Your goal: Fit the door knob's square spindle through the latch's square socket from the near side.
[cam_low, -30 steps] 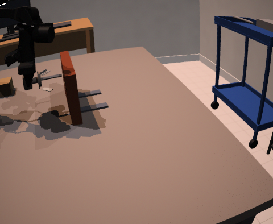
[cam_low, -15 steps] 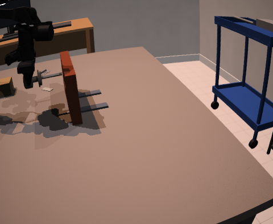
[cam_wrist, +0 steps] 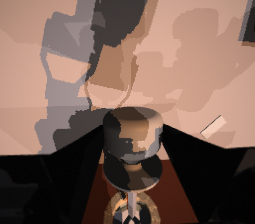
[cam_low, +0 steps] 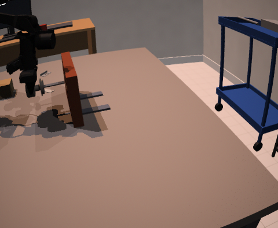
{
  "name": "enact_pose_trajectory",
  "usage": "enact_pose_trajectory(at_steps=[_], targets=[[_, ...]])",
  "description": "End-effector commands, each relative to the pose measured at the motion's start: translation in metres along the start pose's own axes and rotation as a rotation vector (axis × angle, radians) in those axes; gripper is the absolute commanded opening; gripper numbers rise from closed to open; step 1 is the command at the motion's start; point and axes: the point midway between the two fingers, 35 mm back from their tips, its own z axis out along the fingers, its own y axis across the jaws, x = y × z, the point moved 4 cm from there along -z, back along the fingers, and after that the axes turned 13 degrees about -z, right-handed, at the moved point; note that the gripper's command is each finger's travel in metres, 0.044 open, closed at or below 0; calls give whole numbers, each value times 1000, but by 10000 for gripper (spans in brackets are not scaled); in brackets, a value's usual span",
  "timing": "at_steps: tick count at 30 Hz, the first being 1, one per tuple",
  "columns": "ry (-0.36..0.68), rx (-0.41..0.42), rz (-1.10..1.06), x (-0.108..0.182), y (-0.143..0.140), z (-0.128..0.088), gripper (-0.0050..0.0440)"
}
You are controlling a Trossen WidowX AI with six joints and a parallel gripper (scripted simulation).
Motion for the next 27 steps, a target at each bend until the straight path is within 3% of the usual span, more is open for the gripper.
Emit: enact_pose_trajectory(at_steps=[1,10,27], targets=[[13,-11,5,13,3,1,0],[19,-15,6,21,5,-3,0],[17,-5,-4,10,2,-4,0]])
